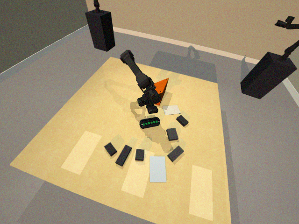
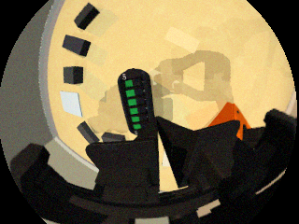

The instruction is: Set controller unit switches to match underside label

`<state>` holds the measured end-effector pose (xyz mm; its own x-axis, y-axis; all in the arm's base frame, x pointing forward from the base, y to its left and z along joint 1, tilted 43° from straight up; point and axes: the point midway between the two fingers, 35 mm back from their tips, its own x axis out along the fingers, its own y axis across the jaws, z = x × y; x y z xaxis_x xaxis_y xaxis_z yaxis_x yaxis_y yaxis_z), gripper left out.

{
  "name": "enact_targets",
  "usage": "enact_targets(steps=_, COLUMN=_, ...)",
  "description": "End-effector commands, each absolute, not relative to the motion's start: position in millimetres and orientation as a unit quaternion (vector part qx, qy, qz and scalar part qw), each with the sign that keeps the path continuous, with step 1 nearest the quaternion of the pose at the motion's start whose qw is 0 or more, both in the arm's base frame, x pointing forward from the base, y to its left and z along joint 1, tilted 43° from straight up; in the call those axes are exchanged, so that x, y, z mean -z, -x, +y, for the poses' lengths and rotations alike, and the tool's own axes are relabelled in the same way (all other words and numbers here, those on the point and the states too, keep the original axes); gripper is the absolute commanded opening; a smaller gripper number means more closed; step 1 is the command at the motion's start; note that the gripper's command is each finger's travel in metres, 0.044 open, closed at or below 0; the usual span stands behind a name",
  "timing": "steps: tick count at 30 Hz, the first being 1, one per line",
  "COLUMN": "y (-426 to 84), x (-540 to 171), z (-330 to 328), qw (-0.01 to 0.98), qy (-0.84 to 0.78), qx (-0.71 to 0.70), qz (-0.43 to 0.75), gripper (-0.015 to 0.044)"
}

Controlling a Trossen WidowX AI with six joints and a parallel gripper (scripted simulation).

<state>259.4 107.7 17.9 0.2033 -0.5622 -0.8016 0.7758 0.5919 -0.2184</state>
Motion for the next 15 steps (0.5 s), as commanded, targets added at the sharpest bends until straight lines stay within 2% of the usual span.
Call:
enact_targets(steps=1, y=-258.9, x=-17.7, z=108.0, qw=0.766, qy=-0.118, qx=0.437, qz=0.457, gripper=0.0000)
enact_targets(steps=2, y=-258.9, x=-17.7, z=108.0, qw=0.766, qy=-0.118, qx=0.437, qz=0.457, gripper=0.0000)
enact_targets(steps=15, y=-259.4, x=-17.9, z=107.7, qw=0.767, qy=-0.117, qx=0.436, qz=0.456, gripper=0.0341)
